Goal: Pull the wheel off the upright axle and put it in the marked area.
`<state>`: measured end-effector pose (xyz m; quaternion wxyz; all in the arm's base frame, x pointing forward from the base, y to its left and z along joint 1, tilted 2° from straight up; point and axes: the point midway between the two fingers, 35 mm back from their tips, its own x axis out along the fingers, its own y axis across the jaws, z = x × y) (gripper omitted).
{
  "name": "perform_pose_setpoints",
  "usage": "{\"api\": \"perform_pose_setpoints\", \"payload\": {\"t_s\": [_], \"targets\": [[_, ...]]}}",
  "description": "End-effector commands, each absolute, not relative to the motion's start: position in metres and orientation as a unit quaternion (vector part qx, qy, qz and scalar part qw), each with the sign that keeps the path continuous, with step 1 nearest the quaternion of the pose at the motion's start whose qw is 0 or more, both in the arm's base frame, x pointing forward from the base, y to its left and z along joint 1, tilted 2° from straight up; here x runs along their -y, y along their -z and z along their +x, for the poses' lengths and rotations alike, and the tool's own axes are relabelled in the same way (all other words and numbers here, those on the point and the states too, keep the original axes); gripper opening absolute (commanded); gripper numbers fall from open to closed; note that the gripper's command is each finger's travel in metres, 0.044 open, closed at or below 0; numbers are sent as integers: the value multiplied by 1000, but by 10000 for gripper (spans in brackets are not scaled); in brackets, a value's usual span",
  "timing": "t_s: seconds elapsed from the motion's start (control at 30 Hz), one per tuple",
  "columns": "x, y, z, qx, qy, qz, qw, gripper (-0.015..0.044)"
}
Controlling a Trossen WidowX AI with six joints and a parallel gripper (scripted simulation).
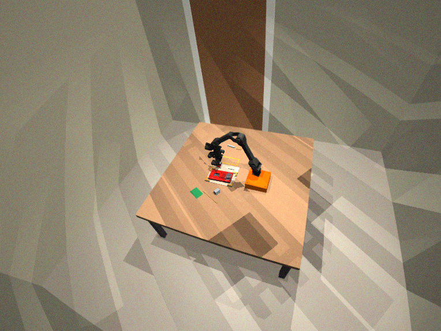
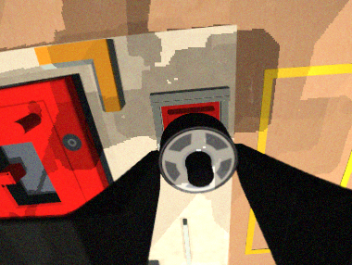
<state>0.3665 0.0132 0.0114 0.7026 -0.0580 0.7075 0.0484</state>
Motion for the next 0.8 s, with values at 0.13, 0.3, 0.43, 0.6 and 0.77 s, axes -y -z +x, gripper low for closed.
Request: {"api": "perform_pose_setpoints", "payload": {"t_s": [0.13, 0.3, 0.43, 0.6, 0.77], "targets": [[-13, -16, 368, -706, -48, -58, 704, 0], [-13, -18, 368, -706, -48, -58, 705, 0], [-13, -19, 368, -706, -48, -58, 705, 0], [-13, -21, 368, -705, -48, -57, 705, 0], [-13, -22, 368, -705, -48, -57, 705, 0]]}}
